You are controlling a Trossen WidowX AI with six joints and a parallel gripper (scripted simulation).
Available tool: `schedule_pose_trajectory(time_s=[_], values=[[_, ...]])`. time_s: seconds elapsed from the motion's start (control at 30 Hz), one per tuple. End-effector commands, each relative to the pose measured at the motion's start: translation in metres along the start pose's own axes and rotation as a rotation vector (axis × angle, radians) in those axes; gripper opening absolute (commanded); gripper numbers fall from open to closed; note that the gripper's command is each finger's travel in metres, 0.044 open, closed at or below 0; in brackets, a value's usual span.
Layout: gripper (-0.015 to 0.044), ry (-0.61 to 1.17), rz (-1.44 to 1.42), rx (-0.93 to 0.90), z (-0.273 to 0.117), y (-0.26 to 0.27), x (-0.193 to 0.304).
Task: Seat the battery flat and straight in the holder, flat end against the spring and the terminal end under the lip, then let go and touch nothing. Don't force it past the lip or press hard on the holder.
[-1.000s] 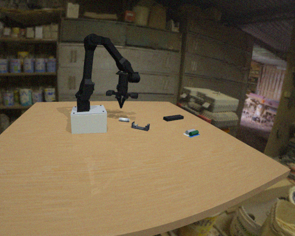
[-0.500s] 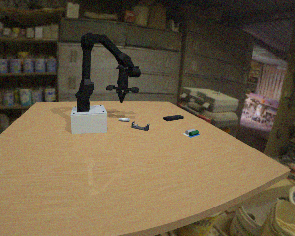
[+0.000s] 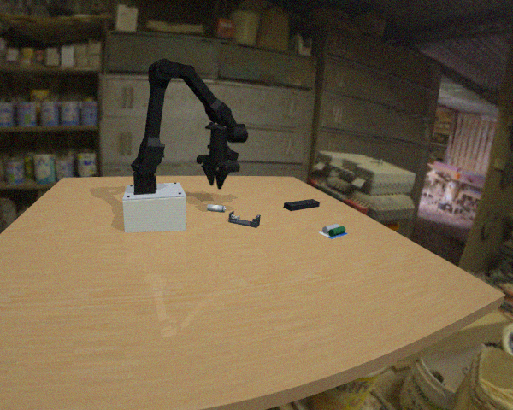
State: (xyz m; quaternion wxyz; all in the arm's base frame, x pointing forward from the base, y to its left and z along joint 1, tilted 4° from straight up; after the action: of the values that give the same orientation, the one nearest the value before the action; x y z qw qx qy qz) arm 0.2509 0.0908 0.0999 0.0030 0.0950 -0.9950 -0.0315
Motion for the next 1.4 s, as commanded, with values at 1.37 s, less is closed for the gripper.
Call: schedule_pose_trajectory(time_s=[1.37], values=[[0.0235, 0.004, 0.753, 0.006, 0.072, -0.007, -0.004]])
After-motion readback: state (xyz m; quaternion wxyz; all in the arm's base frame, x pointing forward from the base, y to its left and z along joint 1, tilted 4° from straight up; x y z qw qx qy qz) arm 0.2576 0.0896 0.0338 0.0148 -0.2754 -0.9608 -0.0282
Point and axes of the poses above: the point midway between the two fingers, 35 mm back from their tips, its own z axis out along the fingers, its own y axis across the jaws, x = y × z, the point moved 8 cm from there along -z, back along the fingers, and after that the axes turned 10 degrees about z, right-handed, at the moved point
